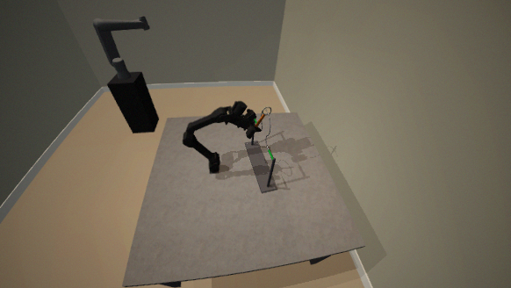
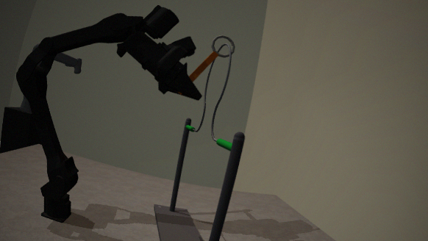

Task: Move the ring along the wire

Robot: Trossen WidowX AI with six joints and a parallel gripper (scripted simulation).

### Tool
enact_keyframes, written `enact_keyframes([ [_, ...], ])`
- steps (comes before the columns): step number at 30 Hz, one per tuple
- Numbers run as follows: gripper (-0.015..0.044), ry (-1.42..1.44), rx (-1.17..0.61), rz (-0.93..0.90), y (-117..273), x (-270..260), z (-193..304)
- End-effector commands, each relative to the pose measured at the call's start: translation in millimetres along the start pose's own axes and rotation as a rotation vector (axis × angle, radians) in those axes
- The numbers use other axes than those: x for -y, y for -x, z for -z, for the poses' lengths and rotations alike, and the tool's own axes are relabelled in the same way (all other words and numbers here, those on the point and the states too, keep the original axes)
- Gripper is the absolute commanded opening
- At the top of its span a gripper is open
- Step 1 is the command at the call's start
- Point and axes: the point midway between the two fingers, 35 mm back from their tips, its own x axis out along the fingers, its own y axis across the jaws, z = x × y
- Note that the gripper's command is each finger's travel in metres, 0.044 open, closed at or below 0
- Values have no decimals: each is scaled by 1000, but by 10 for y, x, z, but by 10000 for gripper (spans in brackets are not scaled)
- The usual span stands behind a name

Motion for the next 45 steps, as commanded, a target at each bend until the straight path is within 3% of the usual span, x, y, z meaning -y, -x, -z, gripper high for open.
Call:
enact_keyframes([
  [1, -150, 57, 12, 33, 6, 23, -7],
  [45, -150, 544, 78, 316, 15, 210, -66],
])
